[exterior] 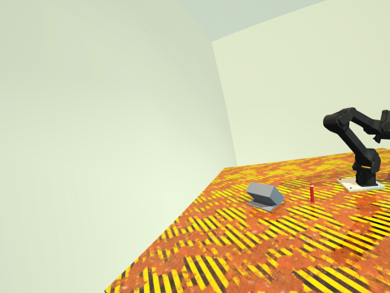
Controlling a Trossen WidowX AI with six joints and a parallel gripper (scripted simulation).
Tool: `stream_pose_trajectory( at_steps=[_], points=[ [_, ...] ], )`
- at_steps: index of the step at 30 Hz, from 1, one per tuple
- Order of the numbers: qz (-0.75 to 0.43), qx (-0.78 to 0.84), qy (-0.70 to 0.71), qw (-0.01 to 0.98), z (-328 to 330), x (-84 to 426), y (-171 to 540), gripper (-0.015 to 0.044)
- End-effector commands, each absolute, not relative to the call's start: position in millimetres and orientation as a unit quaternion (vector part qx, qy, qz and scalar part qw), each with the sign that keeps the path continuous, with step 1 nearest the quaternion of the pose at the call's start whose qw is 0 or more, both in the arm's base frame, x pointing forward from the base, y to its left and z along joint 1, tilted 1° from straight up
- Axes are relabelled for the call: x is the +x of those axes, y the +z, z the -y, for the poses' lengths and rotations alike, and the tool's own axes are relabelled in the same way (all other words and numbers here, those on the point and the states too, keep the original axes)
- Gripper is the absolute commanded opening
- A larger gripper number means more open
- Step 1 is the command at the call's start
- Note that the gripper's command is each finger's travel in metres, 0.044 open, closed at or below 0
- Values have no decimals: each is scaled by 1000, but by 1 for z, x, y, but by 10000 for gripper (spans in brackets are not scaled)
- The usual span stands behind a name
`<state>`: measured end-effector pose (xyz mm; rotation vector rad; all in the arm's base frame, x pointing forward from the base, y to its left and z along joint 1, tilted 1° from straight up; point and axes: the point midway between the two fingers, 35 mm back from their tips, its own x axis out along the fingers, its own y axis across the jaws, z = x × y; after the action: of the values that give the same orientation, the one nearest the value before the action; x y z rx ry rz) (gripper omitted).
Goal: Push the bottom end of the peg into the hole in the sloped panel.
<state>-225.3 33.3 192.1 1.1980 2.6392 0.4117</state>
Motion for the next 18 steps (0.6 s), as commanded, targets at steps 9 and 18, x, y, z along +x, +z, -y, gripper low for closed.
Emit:
stream_pose_trajectory(
  at_steps=[9,18],
  points=[
    [-921,356,121,103,-11,-232,190,440],
    [-953,280,68,94,25,-241,189,440]
  ],
)
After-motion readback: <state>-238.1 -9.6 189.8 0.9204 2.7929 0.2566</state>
